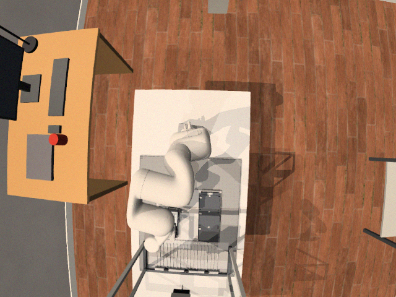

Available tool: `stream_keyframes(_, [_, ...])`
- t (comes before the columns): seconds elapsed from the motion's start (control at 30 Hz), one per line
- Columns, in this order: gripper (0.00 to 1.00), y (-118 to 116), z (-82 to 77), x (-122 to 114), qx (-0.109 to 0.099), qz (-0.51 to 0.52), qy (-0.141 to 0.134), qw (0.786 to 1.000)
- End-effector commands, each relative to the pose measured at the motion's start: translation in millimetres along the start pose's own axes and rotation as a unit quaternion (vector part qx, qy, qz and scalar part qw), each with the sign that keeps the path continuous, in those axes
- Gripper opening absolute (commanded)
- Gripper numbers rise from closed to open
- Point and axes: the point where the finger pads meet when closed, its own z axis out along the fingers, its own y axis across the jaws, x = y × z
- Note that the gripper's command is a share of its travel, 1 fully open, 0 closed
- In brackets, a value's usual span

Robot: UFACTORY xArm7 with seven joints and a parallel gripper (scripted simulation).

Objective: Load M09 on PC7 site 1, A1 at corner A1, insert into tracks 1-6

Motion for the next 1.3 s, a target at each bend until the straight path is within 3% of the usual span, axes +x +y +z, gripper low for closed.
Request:
stream_keyframes(0.0, [0.00, 1.6, -9.6, -0.3, -0.002, 0.000, 0.000, 1.000])
stream_keyframes(1.27, [0.00, 1.5, -66.4, -0.2, -0.002, 0.000, 0.000, 1.000])
